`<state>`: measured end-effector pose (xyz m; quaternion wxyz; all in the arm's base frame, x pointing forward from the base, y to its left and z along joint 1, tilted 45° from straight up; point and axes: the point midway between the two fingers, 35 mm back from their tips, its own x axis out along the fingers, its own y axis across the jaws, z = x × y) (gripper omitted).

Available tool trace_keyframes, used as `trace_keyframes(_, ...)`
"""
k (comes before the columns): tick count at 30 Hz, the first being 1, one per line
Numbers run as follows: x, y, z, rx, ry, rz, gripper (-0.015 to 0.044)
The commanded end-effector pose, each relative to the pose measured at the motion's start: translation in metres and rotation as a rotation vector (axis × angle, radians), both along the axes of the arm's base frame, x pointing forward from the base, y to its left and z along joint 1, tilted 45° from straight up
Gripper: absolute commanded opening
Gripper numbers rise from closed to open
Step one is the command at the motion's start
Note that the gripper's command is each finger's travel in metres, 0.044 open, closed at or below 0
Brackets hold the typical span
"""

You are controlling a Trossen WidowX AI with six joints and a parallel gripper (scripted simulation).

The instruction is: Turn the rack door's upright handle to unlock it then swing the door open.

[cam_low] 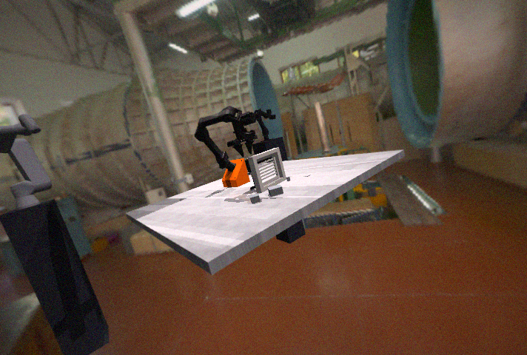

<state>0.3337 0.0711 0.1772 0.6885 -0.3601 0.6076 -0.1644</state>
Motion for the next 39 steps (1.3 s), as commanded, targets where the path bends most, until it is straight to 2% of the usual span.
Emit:
trace_keyframes(1,0.0,0.0,0.002,-0.034,0.014,0.003,0.0288)
trace_keyframes(39,0.012,-0.039,-0.038,-0.028,0.031,-0.003,0.0288)
